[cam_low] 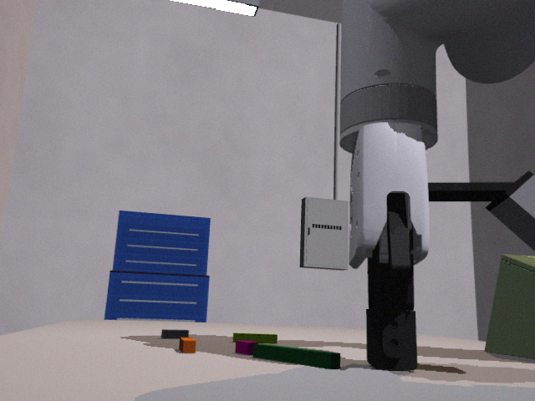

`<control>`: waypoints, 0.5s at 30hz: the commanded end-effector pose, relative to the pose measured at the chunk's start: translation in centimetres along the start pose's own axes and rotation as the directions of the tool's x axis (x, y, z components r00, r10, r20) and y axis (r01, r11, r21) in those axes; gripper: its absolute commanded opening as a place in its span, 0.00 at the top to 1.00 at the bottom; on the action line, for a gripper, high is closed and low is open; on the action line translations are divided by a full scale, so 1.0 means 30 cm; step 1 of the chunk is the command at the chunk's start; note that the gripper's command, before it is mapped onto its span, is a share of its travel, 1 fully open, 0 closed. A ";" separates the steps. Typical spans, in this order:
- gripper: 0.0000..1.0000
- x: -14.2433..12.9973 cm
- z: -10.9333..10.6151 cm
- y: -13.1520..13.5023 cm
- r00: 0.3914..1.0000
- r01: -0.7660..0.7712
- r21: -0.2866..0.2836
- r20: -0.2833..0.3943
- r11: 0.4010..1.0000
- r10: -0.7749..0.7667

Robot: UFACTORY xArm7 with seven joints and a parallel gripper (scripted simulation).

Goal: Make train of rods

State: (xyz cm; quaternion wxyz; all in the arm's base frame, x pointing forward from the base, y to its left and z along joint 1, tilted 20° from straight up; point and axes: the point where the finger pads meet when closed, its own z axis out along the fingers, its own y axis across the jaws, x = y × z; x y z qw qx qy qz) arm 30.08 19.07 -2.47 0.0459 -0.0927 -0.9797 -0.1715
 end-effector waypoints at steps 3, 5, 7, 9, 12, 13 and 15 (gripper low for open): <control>0.96 -0.004 -0.003 0.001 1.000 0.000 -0.001 0.003 1.000 0.000; 0.96 -0.004 -0.003 0.001 1.000 0.000 -0.001 0.003 1.000 0.000; 0.96 -0.004 -0.003 0.001 1.000 0.000 -0.001 0.003 1.000 0.000; 0.92 -0.004 -0.003 0.001 1.000 0.000 -0.001 0.003 1.000 0.000; 0.88 -0.004 -0.003 0.001 1.000 0.000 -0.001 0.003 1.000 0.000; 0.88 -0.004 -0.003 0.001 1.000 0.000 -0.001 0.003 1.000 0.000; 0.84 -0.004 -0.003 0.001 1.000 0.000 -0.001 0.003 1.000 0.000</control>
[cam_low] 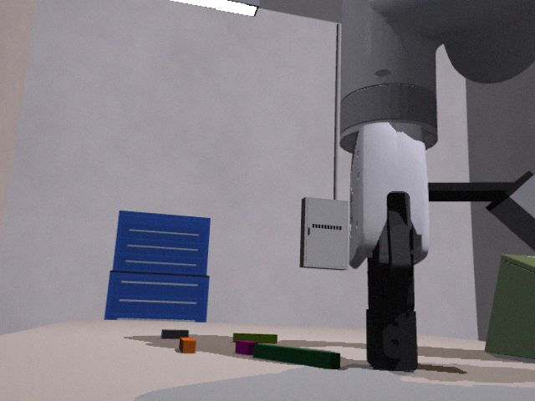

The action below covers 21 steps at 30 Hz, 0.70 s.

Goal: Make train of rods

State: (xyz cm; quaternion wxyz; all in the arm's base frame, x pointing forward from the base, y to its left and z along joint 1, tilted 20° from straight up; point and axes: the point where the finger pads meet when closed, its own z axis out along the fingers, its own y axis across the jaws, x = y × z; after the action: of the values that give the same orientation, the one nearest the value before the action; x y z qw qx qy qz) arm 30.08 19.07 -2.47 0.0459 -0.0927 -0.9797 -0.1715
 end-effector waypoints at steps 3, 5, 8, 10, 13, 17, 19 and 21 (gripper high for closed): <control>0.80 -0.004 -0.003 0.001 1.000 0.000 -0.001 0.003 1.000 0.000; 0.80 -0.004 -0.003 0.001 1.000 0.000 -0.001 0.003 1.000 0.000; 0.76 -0.004 -0.003 0.001 1.000 0.000 -0.001 0.003 1.000 0.000; 0.76 -0.004 -0.003 0.001 1.000 0.000 -0.001 0.003 1.000 0.000; 0.76 -0.004 -0.003 0.001 1.000 0.000 -0.001 0.003 1.000 0.000; 0.76 -0.004 -0.003 0.001 1.000 0.000 -0.001 0.003 1.000 0.000; 0.76 -0.004 -0.005 0.001 1.000 0.000 -0.001 0.003 1.000 0.000; 0.76 -0.004 -0.008 0.001 1.000 0.000 -0.001 0.003 1.000 0.000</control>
State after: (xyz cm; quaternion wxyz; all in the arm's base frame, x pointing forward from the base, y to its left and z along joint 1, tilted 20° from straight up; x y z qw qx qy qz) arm 30.07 19.05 -2.41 0.0461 -0.0927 -0.9797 -0.1715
